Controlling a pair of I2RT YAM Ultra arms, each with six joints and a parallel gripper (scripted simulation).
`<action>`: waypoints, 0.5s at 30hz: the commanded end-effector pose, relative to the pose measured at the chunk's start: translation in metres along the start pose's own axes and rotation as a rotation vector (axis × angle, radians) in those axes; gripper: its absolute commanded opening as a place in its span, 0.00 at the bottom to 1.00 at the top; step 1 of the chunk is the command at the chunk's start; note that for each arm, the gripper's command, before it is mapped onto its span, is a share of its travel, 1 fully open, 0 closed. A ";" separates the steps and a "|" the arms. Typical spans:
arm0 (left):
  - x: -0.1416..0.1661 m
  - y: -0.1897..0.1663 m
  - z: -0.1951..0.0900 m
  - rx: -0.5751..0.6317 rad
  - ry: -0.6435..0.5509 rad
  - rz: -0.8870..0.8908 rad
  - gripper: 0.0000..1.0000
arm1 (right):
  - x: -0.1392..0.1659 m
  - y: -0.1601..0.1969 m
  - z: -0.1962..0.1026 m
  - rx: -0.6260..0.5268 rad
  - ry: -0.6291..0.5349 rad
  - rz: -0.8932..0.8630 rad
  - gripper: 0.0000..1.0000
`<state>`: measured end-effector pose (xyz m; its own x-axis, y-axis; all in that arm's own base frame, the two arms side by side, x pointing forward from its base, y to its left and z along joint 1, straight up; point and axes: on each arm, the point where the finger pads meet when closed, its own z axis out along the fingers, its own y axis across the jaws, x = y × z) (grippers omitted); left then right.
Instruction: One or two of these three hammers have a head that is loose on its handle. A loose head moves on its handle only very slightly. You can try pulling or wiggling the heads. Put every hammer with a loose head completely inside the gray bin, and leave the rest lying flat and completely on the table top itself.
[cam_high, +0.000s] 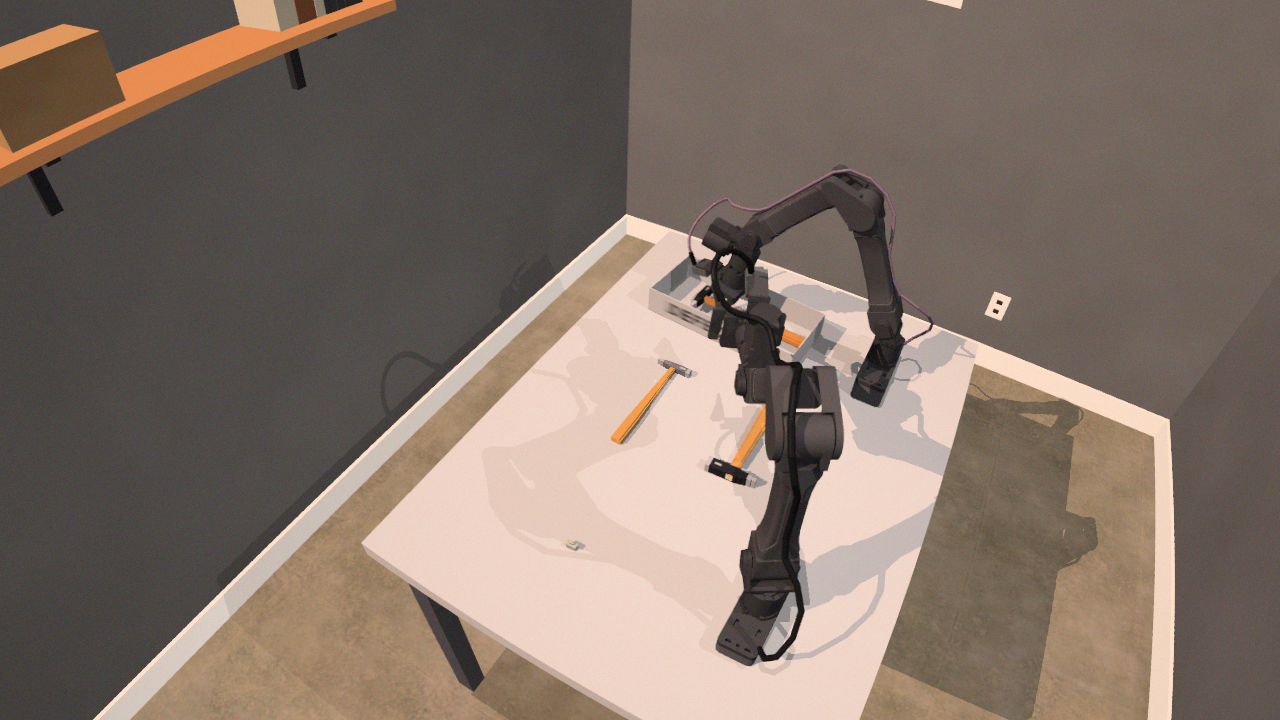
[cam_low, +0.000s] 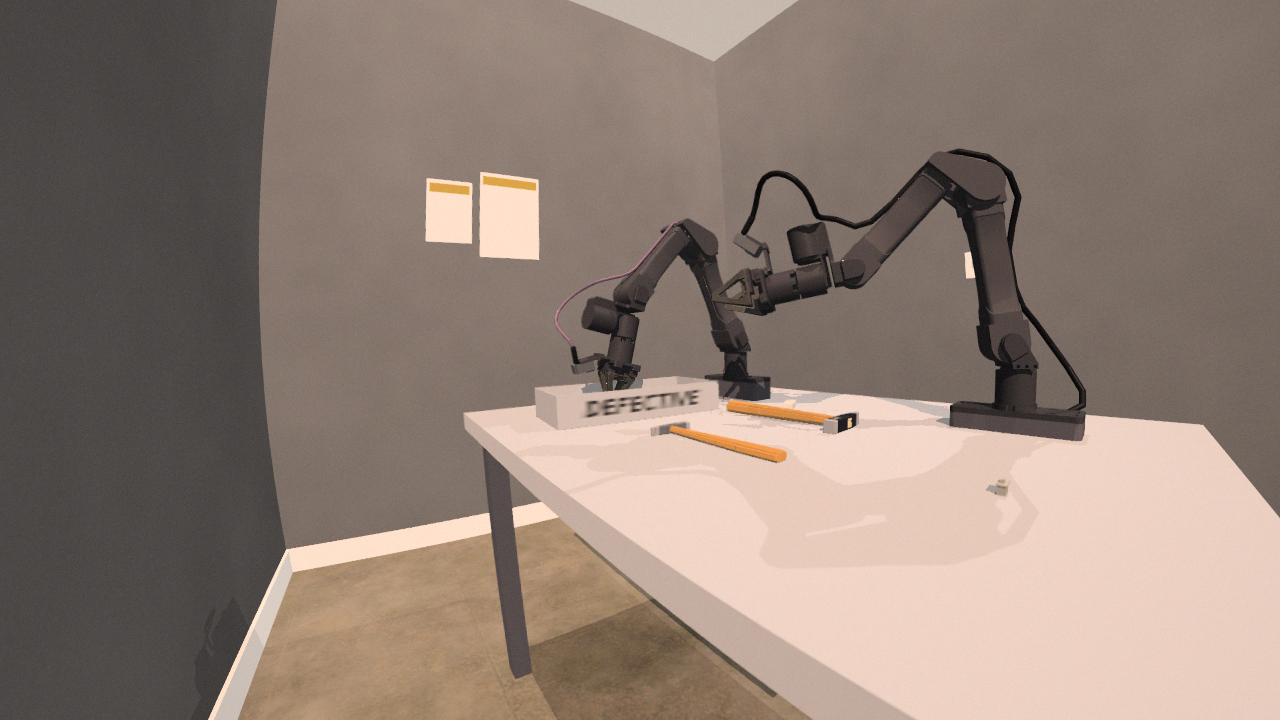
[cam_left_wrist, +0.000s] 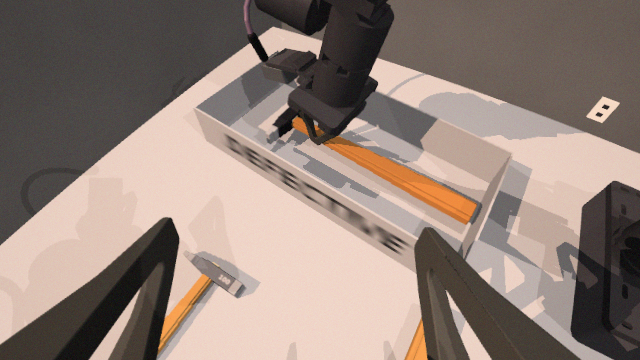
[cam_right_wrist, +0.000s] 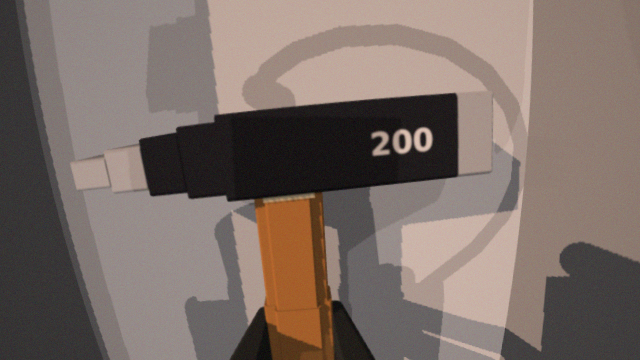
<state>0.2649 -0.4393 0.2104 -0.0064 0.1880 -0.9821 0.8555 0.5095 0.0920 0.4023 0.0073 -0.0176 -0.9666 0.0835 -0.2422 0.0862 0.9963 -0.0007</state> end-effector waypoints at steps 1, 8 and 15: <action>-0.021 0.001 0.001 -0.003 -0.045 0.001 1.00 | -0.013 0.003 -0.003 0.003 -0.066 0.000 0.12; -0.021 0.001 0.001 -0.003 -0.045 0.001 1.00 | -0.010 0.003 0.003 0.003 -0.064 -0.001 0.12; -0.021 0.001 0.001 -0.003 -0.045 0.001 1.00 | -0.007 0.000 0.006 0.005 -0.066 0.000 0.12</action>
<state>0.2649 -0.4393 0.2104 -0.0064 0.1880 -0.9821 0.8555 0.5095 0.0920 0.4001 0.0072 -0.0261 -0.9637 0.0836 -0.2537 0.0863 0.9963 0.0006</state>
